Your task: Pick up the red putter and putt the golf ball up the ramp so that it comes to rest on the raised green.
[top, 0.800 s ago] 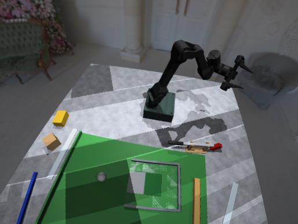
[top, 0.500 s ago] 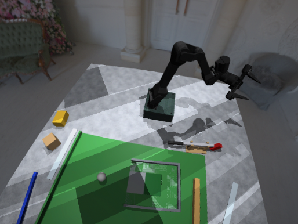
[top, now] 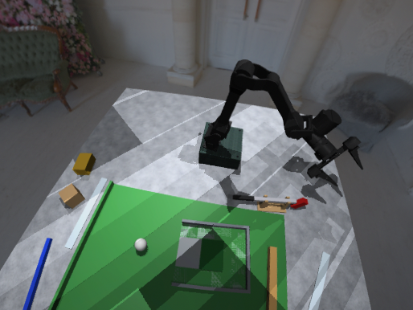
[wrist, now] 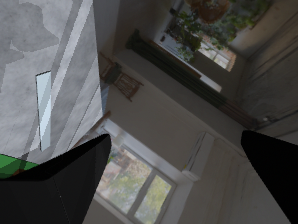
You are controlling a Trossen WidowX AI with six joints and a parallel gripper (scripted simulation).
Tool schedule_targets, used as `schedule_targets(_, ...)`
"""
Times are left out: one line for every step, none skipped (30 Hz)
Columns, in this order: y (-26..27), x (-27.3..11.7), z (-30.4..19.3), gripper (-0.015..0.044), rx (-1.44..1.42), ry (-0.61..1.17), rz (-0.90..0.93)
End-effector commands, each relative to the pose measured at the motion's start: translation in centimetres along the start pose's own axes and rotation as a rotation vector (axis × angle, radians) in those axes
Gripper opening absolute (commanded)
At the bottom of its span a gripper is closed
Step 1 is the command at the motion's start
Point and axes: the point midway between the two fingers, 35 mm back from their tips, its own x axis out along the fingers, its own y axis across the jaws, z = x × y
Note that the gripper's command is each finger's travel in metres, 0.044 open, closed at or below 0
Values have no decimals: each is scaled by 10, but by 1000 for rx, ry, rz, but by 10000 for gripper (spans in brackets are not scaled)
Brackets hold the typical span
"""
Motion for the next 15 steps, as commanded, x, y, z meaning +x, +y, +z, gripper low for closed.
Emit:
schedule_targets(65,16,-31,440,100,-81,196)
schedule_targets(76,17,-36,440,122,-92,232)
schedule_targets(87,17,-41,440,146,-103,268)
schedule_targets(99,16,-46,440,172,-113,305)
schedule_targets(110,15,-51,440,199,-122,343)
schedule_targets(121,13,-55,440,229,-131,382)
schedule_targets(132,11,-60,440,256,-140,421)
schedule_targets(143,8,-64,440,286,-148,462)
schedule_targets(154,4,-69,440,318,-155,503)
schedule_targets(165,0,-73,440,352,-161,544)
schedule_targets(175,-5,-77,440,387,-167,586)
schedule_targets(185,-10,-80,440,425,-172,628)
schedule_targets(195,-16,-84,440,464,-176,670)
schedule_targets(204,-23,-87,440,505,-179,712)
schedule_targets(213,-30,-91,440,548,-181,755)
